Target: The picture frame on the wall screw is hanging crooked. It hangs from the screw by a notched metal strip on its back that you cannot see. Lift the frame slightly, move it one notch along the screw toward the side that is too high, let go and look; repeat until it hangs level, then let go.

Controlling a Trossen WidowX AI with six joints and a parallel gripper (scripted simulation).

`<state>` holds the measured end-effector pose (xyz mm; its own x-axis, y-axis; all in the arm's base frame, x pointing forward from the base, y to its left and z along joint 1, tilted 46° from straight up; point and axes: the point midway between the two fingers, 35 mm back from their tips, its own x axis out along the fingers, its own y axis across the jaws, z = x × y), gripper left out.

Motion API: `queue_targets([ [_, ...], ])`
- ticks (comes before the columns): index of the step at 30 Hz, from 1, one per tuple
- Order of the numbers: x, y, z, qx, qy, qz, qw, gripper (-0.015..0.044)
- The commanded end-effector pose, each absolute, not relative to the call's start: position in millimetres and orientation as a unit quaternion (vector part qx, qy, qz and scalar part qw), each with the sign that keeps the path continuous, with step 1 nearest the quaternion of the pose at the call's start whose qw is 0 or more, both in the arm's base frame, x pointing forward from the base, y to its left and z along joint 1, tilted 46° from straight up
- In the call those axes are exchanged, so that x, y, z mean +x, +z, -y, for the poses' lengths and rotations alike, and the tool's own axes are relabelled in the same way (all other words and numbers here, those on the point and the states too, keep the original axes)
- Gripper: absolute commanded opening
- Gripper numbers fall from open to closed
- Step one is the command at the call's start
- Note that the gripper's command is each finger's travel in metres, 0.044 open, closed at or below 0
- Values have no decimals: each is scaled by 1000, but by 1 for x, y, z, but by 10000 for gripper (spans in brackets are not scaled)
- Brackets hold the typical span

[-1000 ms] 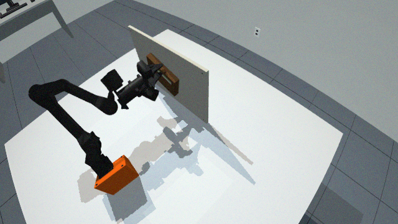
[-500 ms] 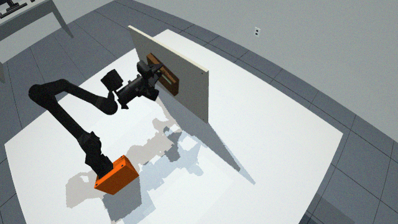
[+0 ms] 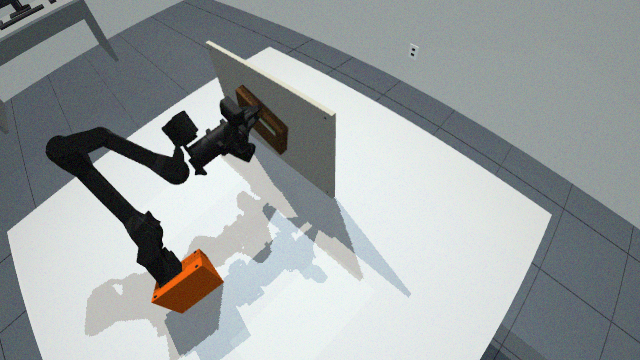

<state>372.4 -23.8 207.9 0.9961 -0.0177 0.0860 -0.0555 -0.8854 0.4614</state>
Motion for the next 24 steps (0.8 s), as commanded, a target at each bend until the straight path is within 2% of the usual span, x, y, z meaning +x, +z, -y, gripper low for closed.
queue_targets([
  [1,373,209,24,970,40,20,241,82],
  [5,373,209,24,970,40,20,241,56],
  [7,373,209,24,970,40,20,241,3],
  [24,372,209,27,970,40,20,241,0],
])
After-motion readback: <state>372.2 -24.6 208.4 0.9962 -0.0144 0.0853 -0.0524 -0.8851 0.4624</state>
